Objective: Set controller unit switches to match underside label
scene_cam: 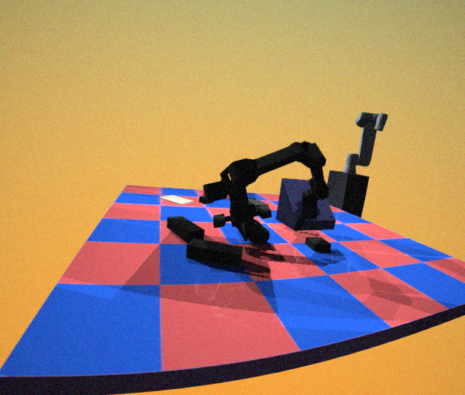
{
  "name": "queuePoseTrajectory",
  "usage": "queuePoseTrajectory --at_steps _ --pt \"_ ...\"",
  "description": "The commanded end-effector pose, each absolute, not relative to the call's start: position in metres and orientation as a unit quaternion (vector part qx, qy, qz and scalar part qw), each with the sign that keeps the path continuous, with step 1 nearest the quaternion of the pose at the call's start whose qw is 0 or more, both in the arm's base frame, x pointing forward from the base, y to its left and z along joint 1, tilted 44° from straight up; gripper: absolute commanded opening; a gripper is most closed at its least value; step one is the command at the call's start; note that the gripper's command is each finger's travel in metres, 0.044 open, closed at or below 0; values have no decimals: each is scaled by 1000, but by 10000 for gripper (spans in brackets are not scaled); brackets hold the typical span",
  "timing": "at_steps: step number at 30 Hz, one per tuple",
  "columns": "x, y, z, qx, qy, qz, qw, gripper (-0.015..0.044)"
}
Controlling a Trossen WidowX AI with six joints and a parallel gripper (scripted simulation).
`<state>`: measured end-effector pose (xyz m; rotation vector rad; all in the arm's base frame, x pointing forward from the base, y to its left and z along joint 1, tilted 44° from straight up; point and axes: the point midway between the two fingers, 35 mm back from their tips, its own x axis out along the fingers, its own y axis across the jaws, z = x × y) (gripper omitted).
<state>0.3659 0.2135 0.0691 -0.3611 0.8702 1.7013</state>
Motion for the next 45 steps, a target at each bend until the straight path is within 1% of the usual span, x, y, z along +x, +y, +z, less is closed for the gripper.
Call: queuePoseTrajectory --at_steps 1,21,32,38,45 --pt "358 214 69 -149 376 722 561 0" --pt "335 213 69 -149 376 723 561 0" --pt "398 177 98 -144 379 714 570 0" --pt "400 173 99 -146 377 713 573 0" --pt "391 159 95 -176 345 702 597 0"
